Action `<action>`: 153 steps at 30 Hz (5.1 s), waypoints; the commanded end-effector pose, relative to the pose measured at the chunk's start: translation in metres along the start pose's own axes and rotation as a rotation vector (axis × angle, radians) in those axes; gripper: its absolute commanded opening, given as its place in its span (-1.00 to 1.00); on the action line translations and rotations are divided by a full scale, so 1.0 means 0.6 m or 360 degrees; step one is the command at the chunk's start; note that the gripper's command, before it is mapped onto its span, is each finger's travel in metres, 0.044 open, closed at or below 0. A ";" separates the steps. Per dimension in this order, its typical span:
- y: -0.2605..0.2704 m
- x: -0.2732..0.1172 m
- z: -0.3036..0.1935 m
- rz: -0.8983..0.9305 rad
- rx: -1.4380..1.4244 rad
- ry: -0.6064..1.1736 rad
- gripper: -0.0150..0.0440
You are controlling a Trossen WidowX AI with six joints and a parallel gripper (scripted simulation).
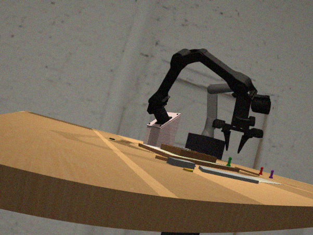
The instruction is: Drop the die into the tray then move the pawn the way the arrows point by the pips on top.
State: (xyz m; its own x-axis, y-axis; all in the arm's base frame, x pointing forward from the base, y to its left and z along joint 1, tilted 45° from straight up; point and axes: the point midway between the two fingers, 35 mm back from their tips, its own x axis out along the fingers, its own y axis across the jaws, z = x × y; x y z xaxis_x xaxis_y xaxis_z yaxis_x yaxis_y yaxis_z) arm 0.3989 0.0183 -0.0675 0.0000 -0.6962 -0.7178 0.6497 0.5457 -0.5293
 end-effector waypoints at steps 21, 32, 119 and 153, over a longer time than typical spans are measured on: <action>-0.003 0.064 -0.002 -0.0012 -0.0013 0.0001 0.19; -0.003 0.075 -0.002 -0.0013 -0.0012 0.0000 -0.26; -0.178 -0.050 -0.220 -0.0010 -0.0022 0.0014 -0.49; -0.266 0.050 -0.281 -0.0020 -0.0024 0.0011 -0.49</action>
State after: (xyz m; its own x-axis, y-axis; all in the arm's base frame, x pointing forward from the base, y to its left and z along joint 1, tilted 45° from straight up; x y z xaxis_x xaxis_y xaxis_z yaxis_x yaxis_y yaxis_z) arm 0.1678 -0.0082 -0.0792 -0.0125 -0.6970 -0.7169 0.6427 0.5437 -0.5398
